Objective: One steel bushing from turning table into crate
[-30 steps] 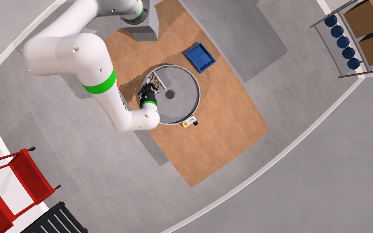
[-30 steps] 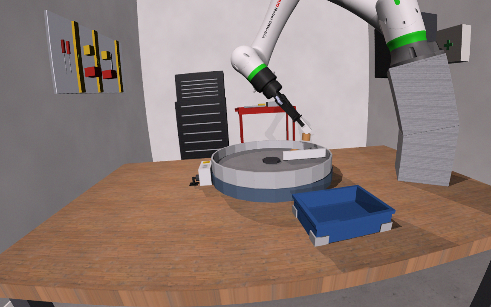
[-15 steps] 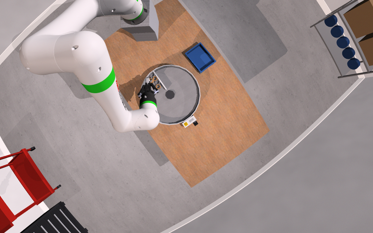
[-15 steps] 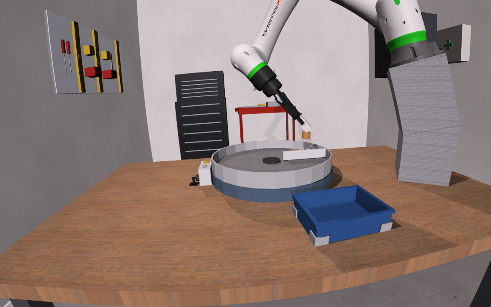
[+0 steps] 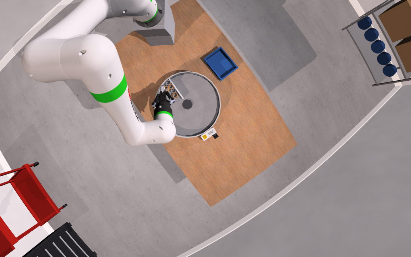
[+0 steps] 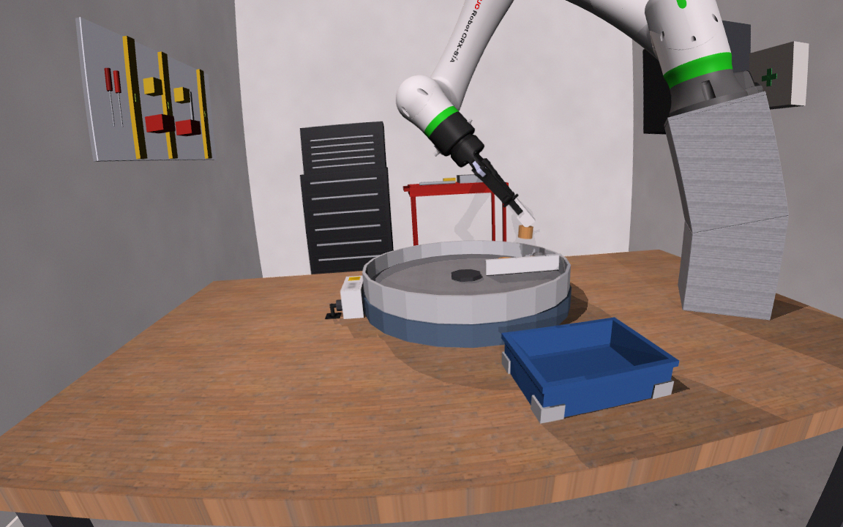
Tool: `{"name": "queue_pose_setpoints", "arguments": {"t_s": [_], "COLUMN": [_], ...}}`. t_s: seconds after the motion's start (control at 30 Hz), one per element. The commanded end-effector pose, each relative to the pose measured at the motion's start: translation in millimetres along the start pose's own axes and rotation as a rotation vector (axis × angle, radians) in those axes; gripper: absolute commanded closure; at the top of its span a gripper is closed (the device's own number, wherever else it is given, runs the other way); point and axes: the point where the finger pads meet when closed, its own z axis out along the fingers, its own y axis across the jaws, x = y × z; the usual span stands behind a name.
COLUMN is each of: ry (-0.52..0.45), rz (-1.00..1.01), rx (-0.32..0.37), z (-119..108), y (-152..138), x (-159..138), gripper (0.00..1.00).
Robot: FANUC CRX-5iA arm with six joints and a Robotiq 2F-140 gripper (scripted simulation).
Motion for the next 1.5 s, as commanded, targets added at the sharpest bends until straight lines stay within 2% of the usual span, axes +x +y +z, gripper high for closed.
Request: {"name": "queue_pose_setpoints", "arguments": {"t_s": [0.0,0.4,0.57,0.63,0.83,1.0,1.47], "ry": [0.000,0.000,0.000,0.000,0.000,0.000,0.000], "rz": [0.000,0.000,0.000,0.000,0.000,0.000,0.000], "rx": [0.000,0.000,0.000,0.000,0.000,0.000,0.000], "z": [-0.1,-3.4,-24.1,-24.1,-57.6,-73.1,-75.3], "y": [0.0,4.4,32.5,32.5,78.1,99.2,102.2], "x": [-0.1,-3.9,-28.1,-28.1,-67.2,-85.5,-88.0], "gripper": [1.00,1.00,1.00,1.00,1.00,1.00,1.00]}}
